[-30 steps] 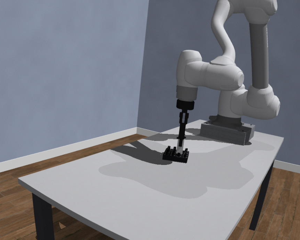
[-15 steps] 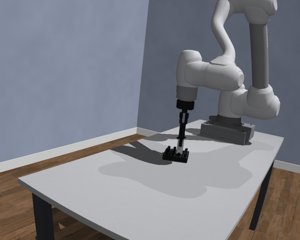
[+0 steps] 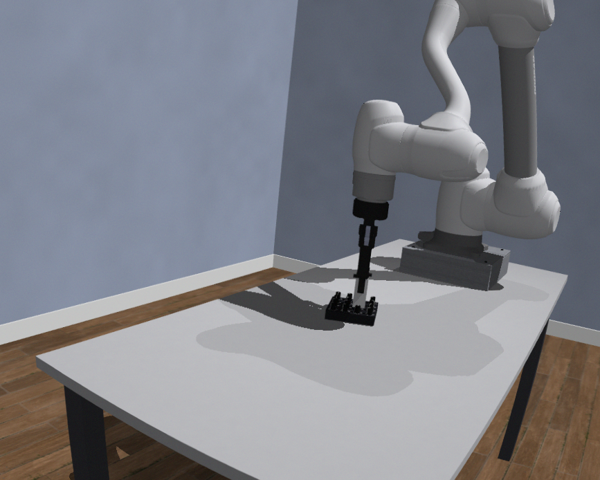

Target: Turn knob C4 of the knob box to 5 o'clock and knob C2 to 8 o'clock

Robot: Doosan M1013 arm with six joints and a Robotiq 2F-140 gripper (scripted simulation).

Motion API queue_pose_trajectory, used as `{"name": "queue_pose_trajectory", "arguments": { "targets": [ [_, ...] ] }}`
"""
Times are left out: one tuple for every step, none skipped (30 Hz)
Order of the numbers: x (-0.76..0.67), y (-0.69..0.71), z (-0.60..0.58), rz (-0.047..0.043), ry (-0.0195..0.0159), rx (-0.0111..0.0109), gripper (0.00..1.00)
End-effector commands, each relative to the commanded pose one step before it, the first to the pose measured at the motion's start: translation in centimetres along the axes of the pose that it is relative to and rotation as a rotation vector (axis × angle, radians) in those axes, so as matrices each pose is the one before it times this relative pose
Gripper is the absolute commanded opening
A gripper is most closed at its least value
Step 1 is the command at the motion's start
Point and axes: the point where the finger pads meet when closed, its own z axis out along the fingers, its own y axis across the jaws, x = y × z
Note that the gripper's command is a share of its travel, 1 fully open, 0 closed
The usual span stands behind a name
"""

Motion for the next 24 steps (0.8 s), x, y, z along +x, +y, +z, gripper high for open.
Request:
{"name": "queue_pose_trajectory", "arguments": {
  "targets": [
    [0.004, 0.001, -0.009, -0.00148, 0.00013, -0.00014, 0.05],
    [0.000, 0.000, 0.000, -0.00114, 0.00000, 0.00000, 0.05],
    [0.000, 0.000, 0.000, -0.00156, 0.00000, 0.00000, 0.05],
    [0.000, 0.000, 0.000, -0.00203, 0.00000, 0.00000, 0.05],
    [0.000, 0.000, 0.000, -0.00255, 0.00000, 0.00000, 0.05],
    [0.000, 0.000, 0.000, -0.00312, 0.00000, 0.00000, 0.05],
    [0.000, 0.000, 0.000, -0.00372, 0.00000, 0.00000, 0.05],
    [0.000, 0.000, 0.000, 0.00000, 0.00000, 0.00000, 0.05],
    [0.000, 0.000, 0.000, 0.00000, 0.00000, 0.00000, 0.05],
    [0.000, 0.000, 0.000, -0.00437, 0.00000, 0.00000, 0.05],
    [0.000, 0.000, 0.000, -0.00505, 0.00000, 0.00000, 0.05],
    [0.000, 0.000, 0.000, -0.00576, 0.00000, 0.00000, 0.05],
    [0.000, 0.000, 0.000, -0.00649, 0.00000, 0.00000, 0.05],
    [0.000, 0.000, 0.000, -0.00725, 0.00000, 0.00000, 0.05],
    [0.000, 0.000, 0.000, -0.00802, 0.00000, 0.00000, 0.05],
    [0.000, 0.000, 0.000, -0.00881, 0.00000, 0.00000, 0.05],
    [0.000, 0.000, 0.000, -0.00962, 0.00000, 0.00000, 0.05],
    [0.000, 0.000, 0.000, -0.01043, 0.00000, 0.00000, 0.05],
    [0.000, 0.000, 0.000, -0.01125, 0.00000, 0.00000, 0.05],
    [0.000, 0.000, 0.000, -0.01207, 0.00000, 0.00000, 0.05],
    [0.000, 0.000, 0.000, -0.01290, 0.00000, 0.00000, 0.05],
    [0.000, 0.000, 0.000, -0.01372, 0.00000, 0.00000, 0.05],
    [0.000, 0.000, 0.000, -0.01453, 0.00000, 0.00000, 0.05],
    [0.000, 0.000, 0.000, -0.01534, 0.00000, 0.00000, 0.05]
  ]
}}
